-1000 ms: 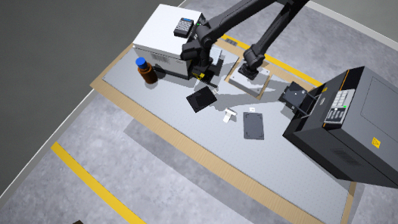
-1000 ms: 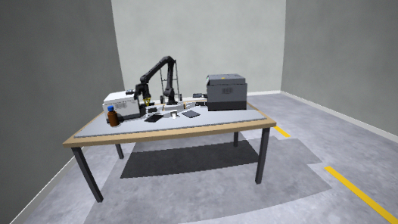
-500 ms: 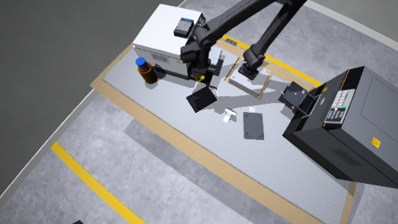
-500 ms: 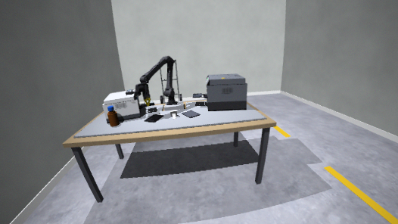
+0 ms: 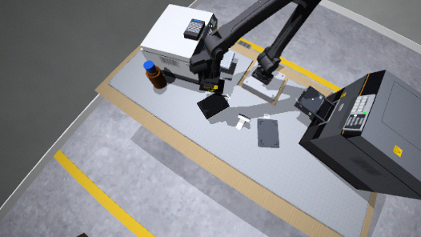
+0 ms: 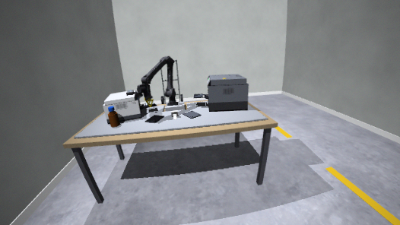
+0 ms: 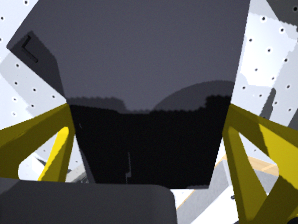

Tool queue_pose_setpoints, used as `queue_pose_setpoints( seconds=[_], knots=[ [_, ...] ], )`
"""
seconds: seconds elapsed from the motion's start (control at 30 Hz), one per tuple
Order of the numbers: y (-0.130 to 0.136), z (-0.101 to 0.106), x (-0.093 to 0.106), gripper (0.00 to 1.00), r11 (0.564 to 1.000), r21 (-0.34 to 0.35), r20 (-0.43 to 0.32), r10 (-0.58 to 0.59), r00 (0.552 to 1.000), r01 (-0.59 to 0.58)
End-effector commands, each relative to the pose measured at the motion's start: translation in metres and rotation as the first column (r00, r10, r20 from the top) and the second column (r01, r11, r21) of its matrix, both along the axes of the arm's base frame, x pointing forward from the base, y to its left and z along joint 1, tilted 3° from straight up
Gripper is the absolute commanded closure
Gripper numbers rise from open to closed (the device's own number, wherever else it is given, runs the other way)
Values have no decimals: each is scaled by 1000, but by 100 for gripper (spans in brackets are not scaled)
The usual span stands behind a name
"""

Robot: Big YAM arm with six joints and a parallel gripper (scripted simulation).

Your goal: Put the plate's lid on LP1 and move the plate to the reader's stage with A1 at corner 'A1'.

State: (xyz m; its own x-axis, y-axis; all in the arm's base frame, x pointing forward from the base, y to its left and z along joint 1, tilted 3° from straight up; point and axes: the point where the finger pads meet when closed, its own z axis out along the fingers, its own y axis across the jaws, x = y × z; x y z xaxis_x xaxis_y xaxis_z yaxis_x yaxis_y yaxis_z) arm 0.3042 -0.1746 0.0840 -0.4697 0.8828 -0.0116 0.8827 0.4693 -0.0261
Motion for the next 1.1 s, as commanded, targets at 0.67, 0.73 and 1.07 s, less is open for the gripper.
queue_pose_setpoints(
  seconds=[0.67, 0.73, 1.07],
  knots=[
    [8, 7, 46, 15, 958, -16, 24, 285, 958, -285],
    [16, 4, 53, 15, 950, -14, 21, 313, 950, -313],
    [20, -5, 42, 15, 921, 7, -7, 389, 921, -389]
  ],
)
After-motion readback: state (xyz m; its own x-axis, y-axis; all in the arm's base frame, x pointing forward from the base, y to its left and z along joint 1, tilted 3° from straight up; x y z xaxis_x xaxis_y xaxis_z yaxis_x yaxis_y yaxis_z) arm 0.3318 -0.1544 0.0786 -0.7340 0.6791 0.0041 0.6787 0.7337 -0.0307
